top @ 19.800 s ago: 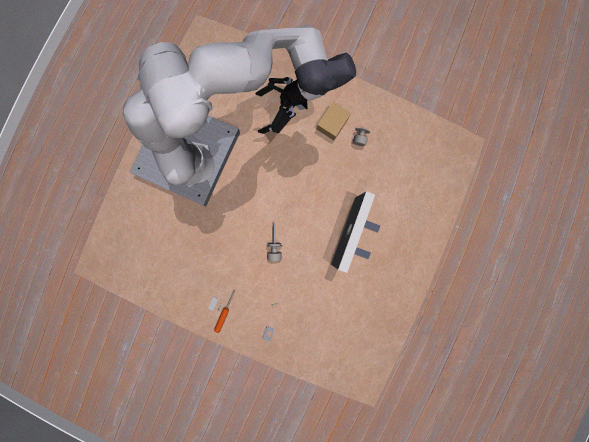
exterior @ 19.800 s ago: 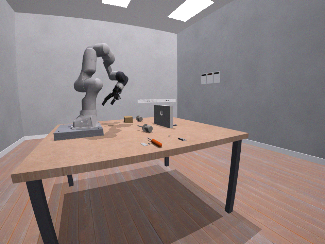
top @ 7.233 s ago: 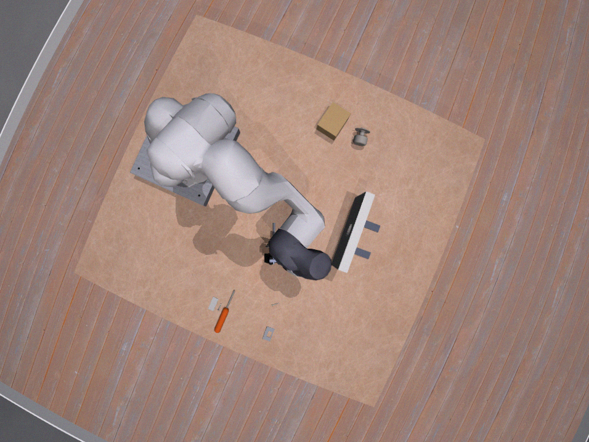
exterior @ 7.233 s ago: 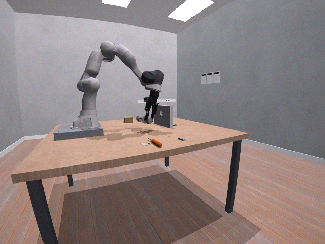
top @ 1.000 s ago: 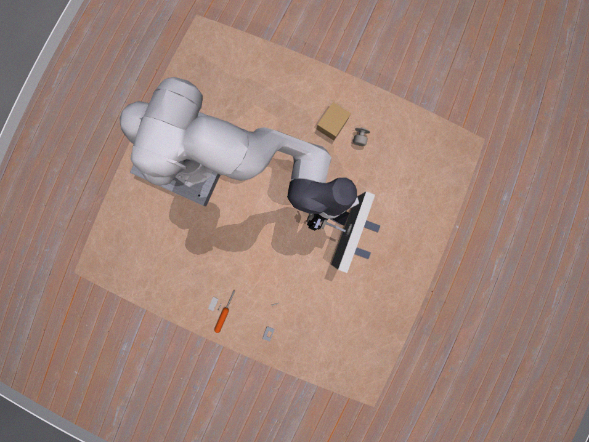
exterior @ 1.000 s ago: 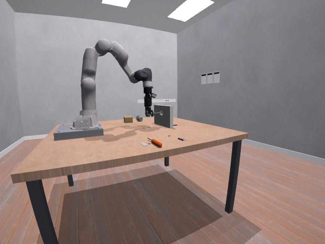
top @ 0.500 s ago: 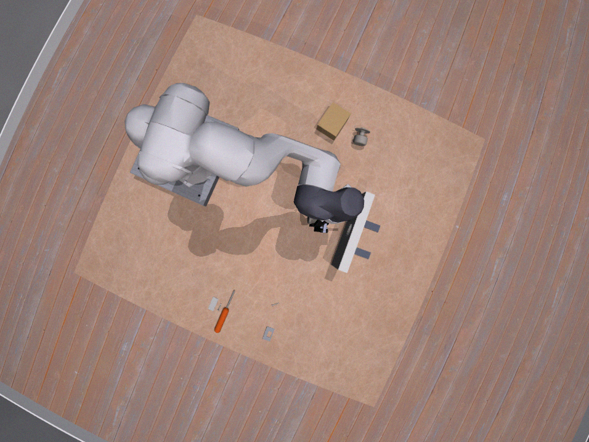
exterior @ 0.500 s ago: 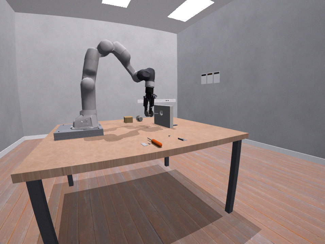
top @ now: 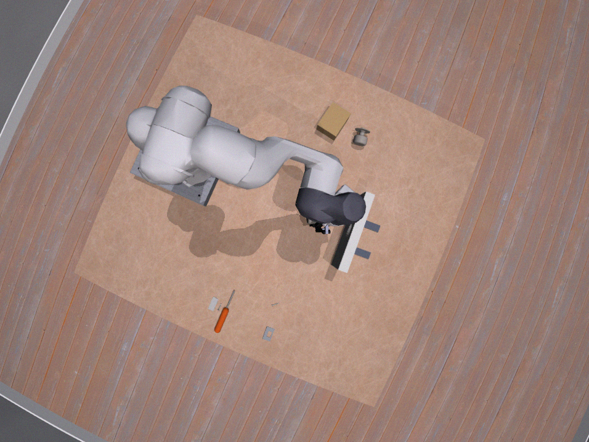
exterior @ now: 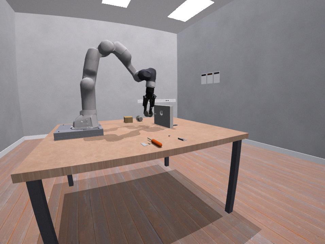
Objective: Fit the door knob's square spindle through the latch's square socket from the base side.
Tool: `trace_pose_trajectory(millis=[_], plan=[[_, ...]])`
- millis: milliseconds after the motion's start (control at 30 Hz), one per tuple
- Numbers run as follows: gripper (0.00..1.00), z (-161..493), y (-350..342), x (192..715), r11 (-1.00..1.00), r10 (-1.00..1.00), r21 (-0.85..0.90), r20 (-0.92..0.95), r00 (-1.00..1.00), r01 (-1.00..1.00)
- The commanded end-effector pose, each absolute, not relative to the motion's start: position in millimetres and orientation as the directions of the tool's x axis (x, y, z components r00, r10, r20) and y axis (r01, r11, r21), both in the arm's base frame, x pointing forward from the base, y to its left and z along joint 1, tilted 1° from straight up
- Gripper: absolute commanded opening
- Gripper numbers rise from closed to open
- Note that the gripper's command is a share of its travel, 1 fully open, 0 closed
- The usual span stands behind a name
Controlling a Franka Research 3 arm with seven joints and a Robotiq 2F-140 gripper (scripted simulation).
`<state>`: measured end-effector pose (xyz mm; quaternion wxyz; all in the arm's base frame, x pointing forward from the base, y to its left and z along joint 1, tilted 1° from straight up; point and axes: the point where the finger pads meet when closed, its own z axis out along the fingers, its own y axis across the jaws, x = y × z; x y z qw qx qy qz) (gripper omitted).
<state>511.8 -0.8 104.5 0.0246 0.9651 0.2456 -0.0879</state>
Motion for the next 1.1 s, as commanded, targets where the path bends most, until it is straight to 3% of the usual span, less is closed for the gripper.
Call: trace_pose_trajectory(millis=[0,467,1067], plan=[[0.42,105.4,0.1,511.2,-0.857,0.508,-0.009,-0.182,0.842,0.515],[0.42,105.2,0.5,510.6,-0.980,0.162,0.106,-0.084,0.983,0.171],[0.42,105.3,0.6,510.5,-0.983,0.142,0.110,-0.077,0.987,0.150]])
